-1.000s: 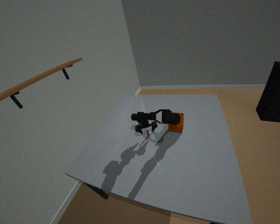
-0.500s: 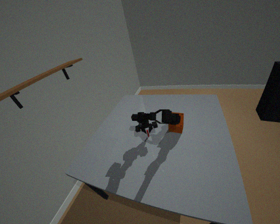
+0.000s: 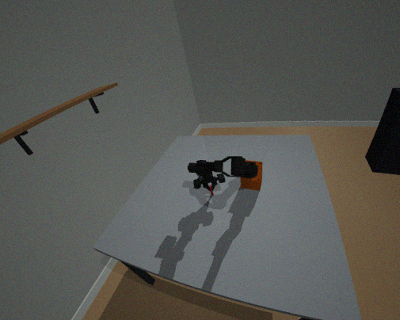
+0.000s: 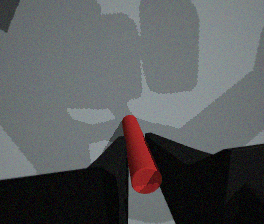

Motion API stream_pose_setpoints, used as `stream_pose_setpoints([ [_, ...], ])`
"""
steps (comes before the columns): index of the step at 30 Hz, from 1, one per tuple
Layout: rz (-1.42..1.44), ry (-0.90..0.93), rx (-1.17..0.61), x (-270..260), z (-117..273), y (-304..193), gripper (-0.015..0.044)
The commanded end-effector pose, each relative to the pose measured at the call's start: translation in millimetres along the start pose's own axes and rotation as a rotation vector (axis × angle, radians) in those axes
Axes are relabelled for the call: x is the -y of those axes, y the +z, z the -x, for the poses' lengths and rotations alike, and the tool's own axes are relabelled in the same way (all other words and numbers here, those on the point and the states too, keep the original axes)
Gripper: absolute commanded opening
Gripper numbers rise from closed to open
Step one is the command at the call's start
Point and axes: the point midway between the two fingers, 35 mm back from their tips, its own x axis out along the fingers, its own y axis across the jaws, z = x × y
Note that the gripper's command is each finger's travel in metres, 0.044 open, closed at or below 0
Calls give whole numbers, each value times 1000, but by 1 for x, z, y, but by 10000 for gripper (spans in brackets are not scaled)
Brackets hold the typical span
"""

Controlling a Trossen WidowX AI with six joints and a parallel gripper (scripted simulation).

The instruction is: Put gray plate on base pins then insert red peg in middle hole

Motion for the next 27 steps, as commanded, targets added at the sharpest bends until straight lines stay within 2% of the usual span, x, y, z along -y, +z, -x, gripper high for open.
stream_pose_setpoints([
  [1, -4, 0, -2, -1, 4, 1, 0],
  [26, -6, -7, 7, -3, 80, 8, 0],
  [27, -10, -6, 4, -2, 69, 7, 0],
])
